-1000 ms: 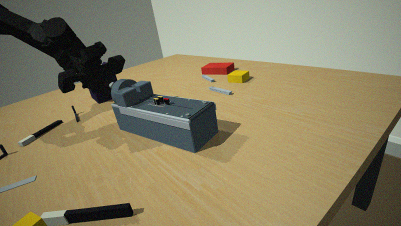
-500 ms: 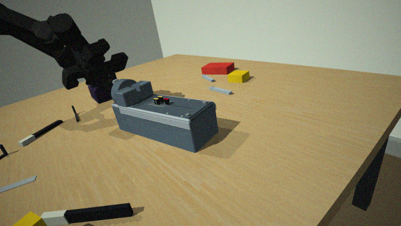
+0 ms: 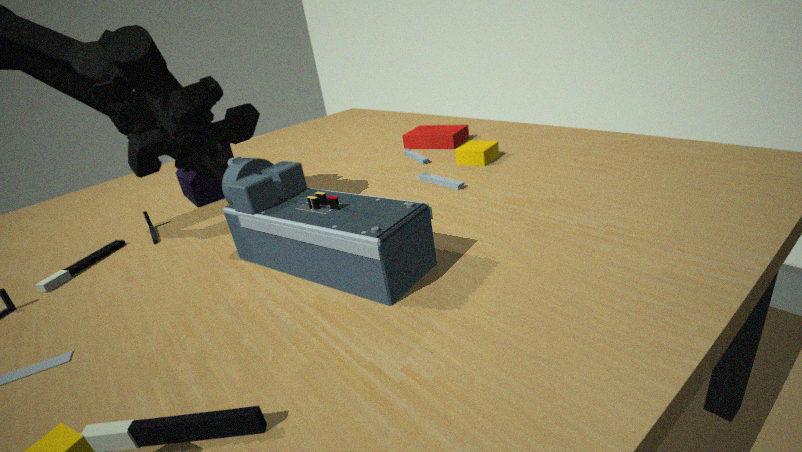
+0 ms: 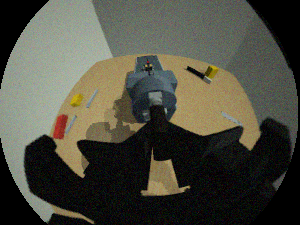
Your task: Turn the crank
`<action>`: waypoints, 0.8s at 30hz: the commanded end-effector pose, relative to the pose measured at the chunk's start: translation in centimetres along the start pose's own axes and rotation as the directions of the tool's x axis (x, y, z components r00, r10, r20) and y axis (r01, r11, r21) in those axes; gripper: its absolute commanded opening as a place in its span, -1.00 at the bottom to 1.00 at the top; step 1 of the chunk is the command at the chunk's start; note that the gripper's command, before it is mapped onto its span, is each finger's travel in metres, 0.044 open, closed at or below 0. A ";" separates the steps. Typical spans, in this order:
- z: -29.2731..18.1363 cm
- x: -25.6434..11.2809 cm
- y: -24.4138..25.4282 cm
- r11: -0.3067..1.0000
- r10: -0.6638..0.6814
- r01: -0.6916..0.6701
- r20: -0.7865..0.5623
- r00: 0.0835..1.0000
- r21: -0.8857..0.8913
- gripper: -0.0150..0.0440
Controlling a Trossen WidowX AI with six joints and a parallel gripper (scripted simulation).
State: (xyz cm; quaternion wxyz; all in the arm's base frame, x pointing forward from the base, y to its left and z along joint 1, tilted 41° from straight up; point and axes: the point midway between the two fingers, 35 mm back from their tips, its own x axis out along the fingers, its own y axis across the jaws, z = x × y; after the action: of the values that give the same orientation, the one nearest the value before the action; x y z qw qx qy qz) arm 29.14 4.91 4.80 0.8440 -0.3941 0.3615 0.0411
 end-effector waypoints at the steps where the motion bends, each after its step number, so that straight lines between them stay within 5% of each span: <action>1: 0.0 0.0 0.9 1.000 0.024 -0.024 0.005 1.000 -0.014 -0.49; 24: -0.3 0.2 1.6 1.000 0.025 -0.025 0.005 1.000 -0.014 -0.49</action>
State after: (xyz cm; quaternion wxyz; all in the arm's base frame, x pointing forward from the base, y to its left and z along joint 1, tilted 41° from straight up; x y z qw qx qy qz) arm 28.89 5.29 4.26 0.8451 -0.3942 0.3586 0.0415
